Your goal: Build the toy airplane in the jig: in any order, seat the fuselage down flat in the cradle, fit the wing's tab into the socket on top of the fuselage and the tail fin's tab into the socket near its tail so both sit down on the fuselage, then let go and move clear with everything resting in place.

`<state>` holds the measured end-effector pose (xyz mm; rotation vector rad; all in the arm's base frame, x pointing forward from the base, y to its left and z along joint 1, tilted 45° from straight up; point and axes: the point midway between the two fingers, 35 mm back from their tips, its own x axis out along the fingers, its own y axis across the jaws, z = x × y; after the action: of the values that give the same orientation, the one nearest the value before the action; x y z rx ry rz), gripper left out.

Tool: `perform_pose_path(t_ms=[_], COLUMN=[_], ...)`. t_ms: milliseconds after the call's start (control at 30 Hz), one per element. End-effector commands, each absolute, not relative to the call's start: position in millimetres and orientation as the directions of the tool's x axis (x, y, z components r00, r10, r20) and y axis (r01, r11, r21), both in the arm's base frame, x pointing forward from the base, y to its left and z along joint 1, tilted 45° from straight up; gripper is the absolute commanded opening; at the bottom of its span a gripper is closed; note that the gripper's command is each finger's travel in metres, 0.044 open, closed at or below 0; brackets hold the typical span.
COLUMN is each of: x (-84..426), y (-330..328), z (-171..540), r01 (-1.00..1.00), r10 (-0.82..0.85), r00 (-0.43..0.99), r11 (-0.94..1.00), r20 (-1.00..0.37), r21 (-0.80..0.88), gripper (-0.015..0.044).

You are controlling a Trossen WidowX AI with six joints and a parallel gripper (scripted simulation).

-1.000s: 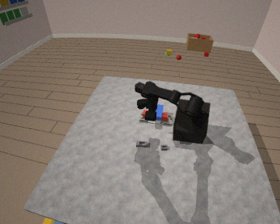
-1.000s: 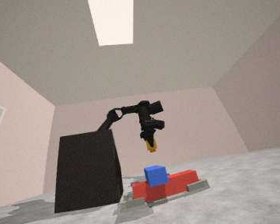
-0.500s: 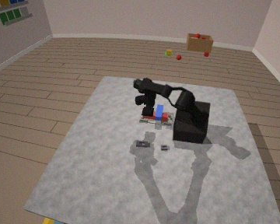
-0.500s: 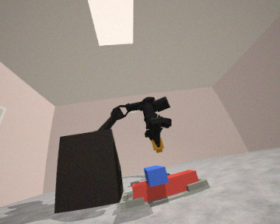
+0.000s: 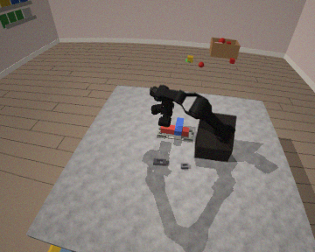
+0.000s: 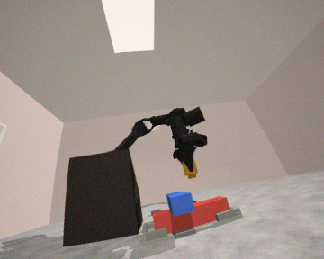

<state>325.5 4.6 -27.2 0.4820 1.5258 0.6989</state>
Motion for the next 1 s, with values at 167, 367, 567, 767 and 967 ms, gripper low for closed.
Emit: perform_pose_path(t_ms=[167,367,567,767,967], x=[334.7,339.4,343.0,344.7,344.7], y=[-6.2,-13.7,-21.0,-24.9,-24.9], z=[-50.6,-67.7,-85.7,-95.7,-95.8], r01=[-0.107,-0.102,-0.096,-0.094,-0.094], r10=[0.680,0.685,0.690,0.693,0.693], r00=[-0.085,-0.083,-0.081,-0.080,-0.080], r11=[0.721,0.717,0.713,0.710,0.710], r20=[-0.729,-0.724,-0.719,-0.716,-0.716], r21=[0.685,0.690,0.694,0.698,0.698], gripper=[0.0000,0.0000,0.0000,0.0026,0.0067])
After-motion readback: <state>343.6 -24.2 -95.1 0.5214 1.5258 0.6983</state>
